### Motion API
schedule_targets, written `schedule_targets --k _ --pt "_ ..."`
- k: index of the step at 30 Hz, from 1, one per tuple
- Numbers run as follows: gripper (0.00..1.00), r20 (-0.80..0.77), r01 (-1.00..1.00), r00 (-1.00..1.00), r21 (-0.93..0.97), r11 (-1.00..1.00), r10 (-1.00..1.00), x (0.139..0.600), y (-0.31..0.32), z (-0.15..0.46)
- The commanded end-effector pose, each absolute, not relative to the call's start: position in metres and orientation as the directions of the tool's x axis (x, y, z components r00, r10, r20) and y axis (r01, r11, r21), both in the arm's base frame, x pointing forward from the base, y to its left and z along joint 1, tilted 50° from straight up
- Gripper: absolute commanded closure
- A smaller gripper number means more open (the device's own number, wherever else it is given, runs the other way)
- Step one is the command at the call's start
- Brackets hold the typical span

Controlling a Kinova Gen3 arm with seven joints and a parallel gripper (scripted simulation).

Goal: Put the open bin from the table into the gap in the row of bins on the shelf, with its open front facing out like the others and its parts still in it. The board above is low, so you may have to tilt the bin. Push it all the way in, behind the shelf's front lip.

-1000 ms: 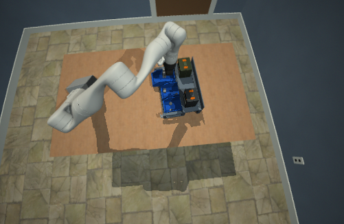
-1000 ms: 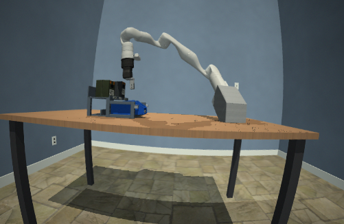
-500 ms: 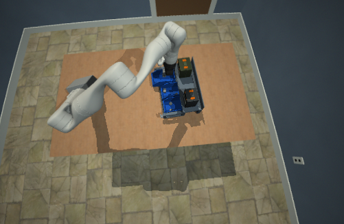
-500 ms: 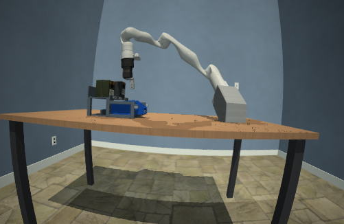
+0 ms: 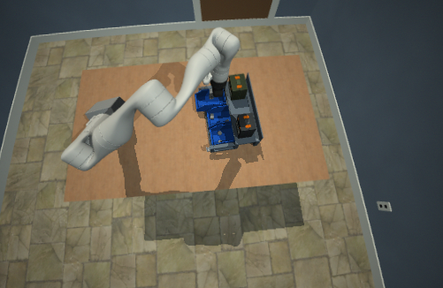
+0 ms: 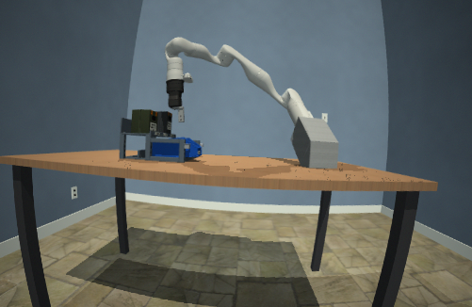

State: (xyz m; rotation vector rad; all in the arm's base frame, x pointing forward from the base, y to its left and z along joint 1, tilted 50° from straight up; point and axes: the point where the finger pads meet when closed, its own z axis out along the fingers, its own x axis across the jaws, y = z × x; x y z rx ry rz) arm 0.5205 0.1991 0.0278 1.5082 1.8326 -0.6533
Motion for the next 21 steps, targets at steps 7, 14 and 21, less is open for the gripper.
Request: schedule_targets --k 7,14,21 --pt "1.0 -0.756 0.977 -0.111 0.035 0.209 0.645 0.5204 0.2004 0.0285" --pt "1.0 -0.756 0.977 -0.112 0.035 0.21 0.645 0.5204 0.2004 0.0284" --pt "1.0 -0.759 0.97 -0.159 -0.002 0.242 0.631 0.5163 0.1991 0.0258"
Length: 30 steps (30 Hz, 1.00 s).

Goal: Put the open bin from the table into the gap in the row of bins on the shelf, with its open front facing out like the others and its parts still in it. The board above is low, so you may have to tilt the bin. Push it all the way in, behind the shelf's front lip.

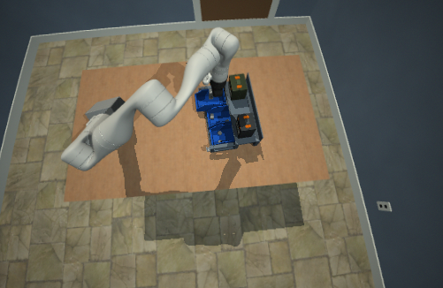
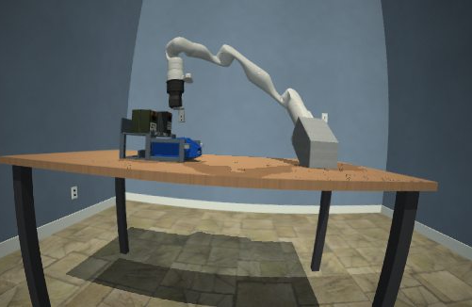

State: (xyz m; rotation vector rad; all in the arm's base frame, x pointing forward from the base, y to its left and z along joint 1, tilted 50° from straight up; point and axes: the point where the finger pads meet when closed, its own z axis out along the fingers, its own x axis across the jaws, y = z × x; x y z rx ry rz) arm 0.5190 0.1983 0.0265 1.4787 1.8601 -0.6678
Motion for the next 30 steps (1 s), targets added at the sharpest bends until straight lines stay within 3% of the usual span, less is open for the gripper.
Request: schedule_targets --k 1,13,22,30 --pt "1.0 -0.759 0.967 -0.177 -0.016 0.254 0.626 0.515 0.199 0.025" --pt "1.0 -0.712 0.83 -0.522 -0.295 0.474 0.471 0.485 0.19 0.006" --pt "1.0 -0.487 0.452 -0.861 -0.602 0.658 0.146 0.446 0.182 -0.015" --pt "1.0 -0.29 0.159 -0.954 -0.713 0.682 -0.081 0.423 0.18 -0.027"
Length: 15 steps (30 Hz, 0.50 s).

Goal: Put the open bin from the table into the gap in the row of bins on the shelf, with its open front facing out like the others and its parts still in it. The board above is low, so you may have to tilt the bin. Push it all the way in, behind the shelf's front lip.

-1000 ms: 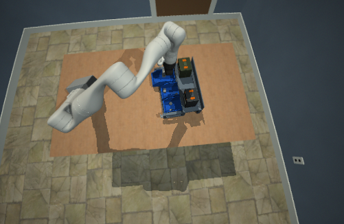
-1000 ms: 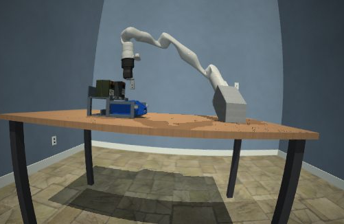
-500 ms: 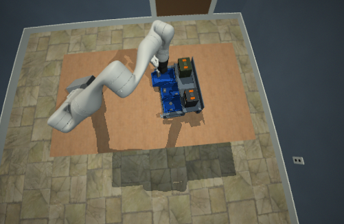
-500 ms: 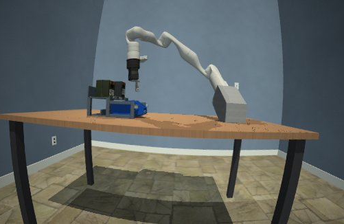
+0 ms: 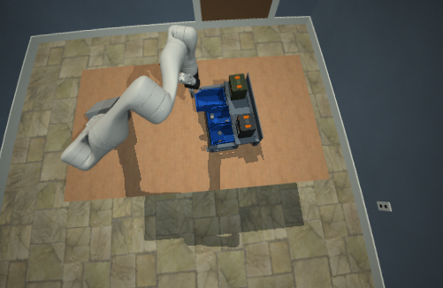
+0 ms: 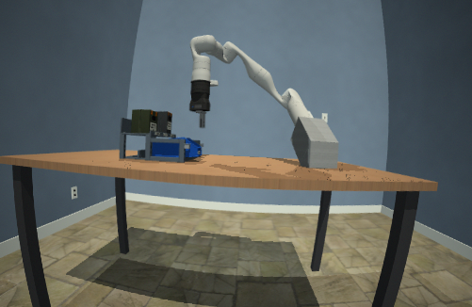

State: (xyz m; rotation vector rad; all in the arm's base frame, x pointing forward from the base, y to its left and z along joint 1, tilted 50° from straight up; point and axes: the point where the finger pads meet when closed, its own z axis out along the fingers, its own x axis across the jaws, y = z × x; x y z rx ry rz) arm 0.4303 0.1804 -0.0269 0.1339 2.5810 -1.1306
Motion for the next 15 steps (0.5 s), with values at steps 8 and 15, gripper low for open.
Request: schedule_targets --k 8,15 --pt "1.0 -0.125 -0.075 -0.959 -0.753 0.653 -0.254 0.406 0.179 -0.036" --pt "1.0 -0.1 -0.111 -0.955 -0.756 0.645 -0.28 0.403 0.179 -0.038"
